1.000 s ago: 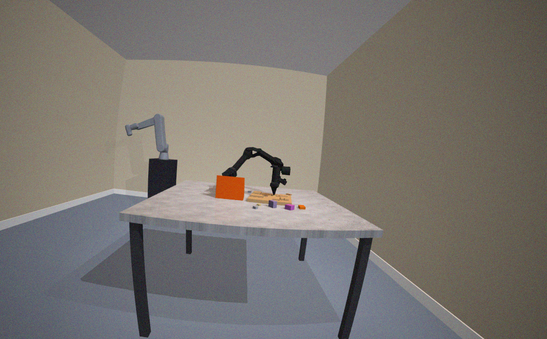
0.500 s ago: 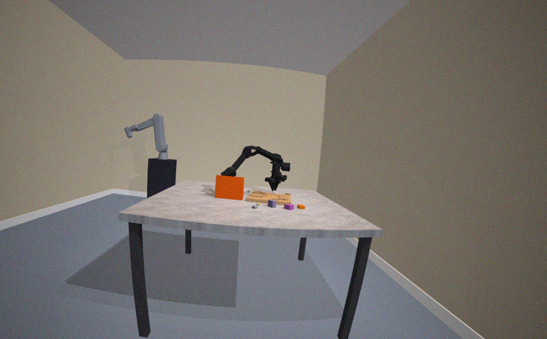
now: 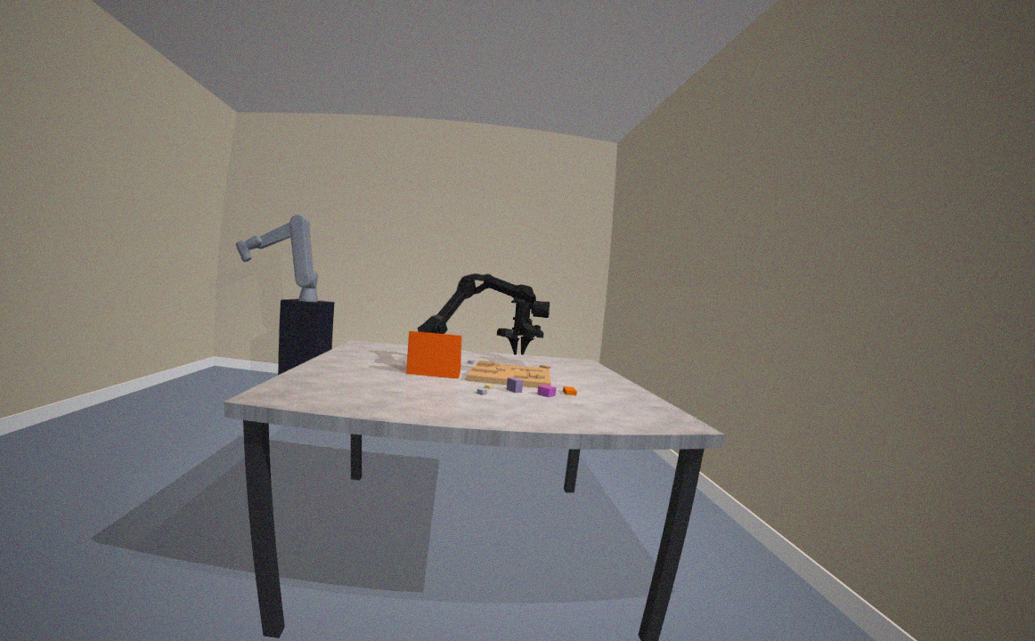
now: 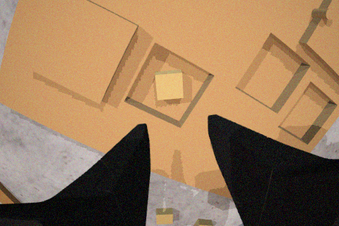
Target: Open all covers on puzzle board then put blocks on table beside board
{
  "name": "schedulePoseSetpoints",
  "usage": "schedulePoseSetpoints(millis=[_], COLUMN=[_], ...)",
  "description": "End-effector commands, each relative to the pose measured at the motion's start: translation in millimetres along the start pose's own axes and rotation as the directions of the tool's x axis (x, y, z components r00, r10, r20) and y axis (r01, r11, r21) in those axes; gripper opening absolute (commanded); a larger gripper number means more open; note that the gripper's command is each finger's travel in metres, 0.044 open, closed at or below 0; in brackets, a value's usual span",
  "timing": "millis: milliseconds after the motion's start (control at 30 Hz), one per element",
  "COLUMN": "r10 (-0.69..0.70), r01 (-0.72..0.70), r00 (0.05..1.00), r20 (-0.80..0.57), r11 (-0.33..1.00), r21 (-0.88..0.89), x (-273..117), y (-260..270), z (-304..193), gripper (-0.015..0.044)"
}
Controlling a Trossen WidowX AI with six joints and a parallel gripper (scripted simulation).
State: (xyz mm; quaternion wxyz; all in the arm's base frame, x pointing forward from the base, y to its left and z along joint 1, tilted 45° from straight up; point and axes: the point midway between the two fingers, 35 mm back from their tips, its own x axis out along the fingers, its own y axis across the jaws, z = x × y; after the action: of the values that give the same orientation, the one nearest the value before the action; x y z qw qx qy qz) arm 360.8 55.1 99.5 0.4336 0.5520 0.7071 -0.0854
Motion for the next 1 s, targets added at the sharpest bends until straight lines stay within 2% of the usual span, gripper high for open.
schedulePoseSetpoints(millis=[0,567,967], r10=[-0.002,-0.001,-0.001], r01=[0.002,0.001,0.001], r00=[1.0,1.0,1.0], r20=[0.004,0.002,0.002], r11=[0.999,0.999,0.999], r21=[0.032,0.032,0.032], x=[-2.2,32.6,33.0], y=[0.2,0.9,0.9], z=[-0.1,-0.6,-0.6], gripper=[0.0144,0.0144,0.0144])
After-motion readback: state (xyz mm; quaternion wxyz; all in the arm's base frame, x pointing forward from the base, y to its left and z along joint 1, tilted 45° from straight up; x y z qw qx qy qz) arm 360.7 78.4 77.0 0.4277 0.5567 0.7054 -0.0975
